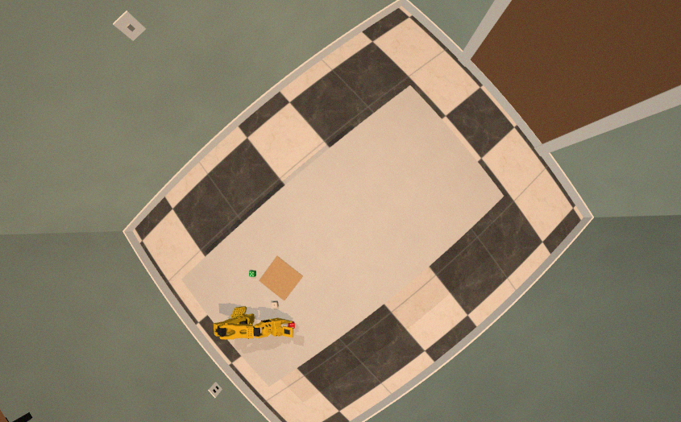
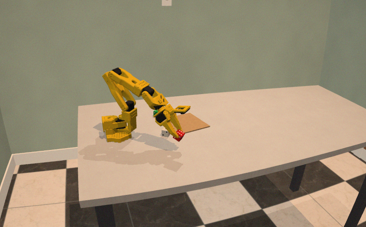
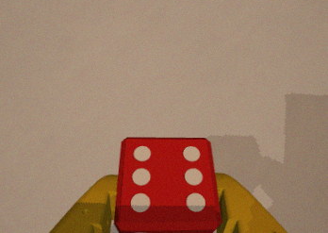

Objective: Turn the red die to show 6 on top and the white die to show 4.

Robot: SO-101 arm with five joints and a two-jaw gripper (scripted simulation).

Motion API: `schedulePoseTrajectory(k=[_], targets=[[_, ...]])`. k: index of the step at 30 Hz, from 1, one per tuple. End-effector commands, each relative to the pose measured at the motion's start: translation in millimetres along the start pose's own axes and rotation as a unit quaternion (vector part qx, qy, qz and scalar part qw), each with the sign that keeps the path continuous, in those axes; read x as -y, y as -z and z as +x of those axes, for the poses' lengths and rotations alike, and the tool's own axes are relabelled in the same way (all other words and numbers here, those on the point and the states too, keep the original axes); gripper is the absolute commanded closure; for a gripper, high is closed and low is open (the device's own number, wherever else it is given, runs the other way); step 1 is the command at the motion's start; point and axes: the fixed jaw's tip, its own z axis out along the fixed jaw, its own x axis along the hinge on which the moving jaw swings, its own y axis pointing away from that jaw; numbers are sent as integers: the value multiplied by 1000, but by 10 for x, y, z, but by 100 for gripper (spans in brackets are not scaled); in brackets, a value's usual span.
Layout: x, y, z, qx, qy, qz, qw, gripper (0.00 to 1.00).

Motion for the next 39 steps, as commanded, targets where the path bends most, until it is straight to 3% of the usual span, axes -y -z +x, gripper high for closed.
schedulePoseTrajectory(k=[1, 10, 20, 34, 39], targets=[[-14, 32, -121, 35, 6, -3, 999, 100], [-14, 18, -131, 41, 6, -3, 999, 100], [-16, -59, -189, 76, 7, -4, 997, 100], [-20, -184, -310, 182, 10, -7, 983, 100], [-21, -189, -324, 200, 11, -7, 980, 100]])
